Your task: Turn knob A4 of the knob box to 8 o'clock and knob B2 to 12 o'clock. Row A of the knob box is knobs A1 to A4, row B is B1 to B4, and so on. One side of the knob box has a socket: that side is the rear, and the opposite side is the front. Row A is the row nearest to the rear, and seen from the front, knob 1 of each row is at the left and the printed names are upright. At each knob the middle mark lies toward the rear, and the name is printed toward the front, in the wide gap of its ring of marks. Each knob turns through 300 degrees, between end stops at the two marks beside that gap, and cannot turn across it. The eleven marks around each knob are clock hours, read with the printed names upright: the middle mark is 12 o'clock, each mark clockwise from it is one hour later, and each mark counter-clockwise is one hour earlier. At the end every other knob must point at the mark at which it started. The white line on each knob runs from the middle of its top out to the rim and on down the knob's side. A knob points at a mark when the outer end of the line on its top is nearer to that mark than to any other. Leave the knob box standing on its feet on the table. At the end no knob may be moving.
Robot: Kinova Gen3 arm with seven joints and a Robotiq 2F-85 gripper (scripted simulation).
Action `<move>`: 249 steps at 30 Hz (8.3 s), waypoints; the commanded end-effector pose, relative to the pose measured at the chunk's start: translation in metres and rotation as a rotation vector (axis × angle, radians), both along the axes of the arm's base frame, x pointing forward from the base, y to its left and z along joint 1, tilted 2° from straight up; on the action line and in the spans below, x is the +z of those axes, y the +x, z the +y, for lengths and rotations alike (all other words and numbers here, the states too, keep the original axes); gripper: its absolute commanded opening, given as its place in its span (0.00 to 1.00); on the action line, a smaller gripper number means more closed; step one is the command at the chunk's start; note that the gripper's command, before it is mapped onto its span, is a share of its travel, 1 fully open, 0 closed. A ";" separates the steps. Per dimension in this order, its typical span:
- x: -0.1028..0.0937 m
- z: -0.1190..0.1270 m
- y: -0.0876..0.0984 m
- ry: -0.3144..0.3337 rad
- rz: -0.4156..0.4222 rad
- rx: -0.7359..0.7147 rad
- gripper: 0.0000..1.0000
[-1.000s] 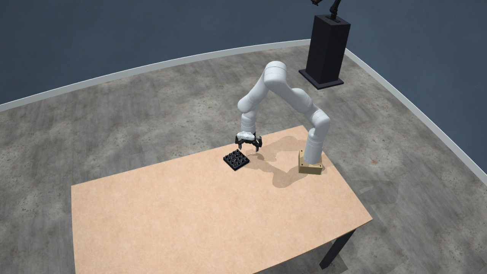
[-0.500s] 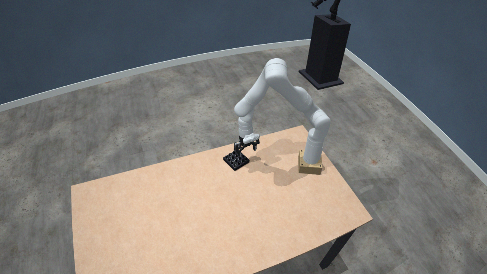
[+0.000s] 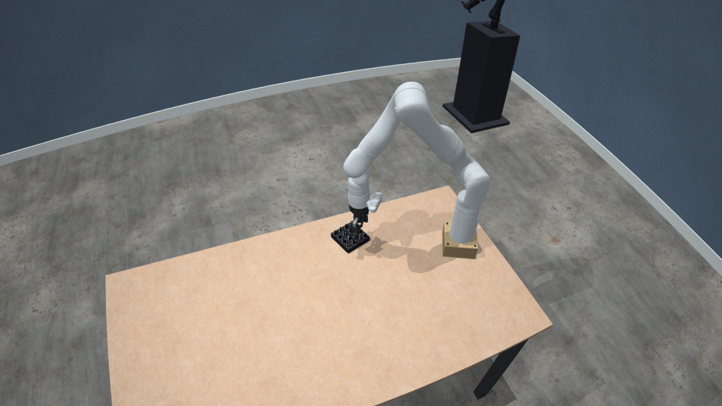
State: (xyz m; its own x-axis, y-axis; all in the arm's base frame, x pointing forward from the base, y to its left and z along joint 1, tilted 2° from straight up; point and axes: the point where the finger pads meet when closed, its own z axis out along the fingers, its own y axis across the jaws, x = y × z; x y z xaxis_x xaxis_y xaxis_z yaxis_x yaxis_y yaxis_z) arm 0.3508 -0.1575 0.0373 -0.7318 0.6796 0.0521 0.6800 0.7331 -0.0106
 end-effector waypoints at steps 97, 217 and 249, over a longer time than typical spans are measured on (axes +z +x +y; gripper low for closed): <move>0.015 0.009 0.054 -0.034 -0.074 0.964 0.19; -0.036 0.007 0.055 -0.034 -0.074 0.964 0.19; -0.036 0.007 0.055 -0.034 -0.074 0.964 0.08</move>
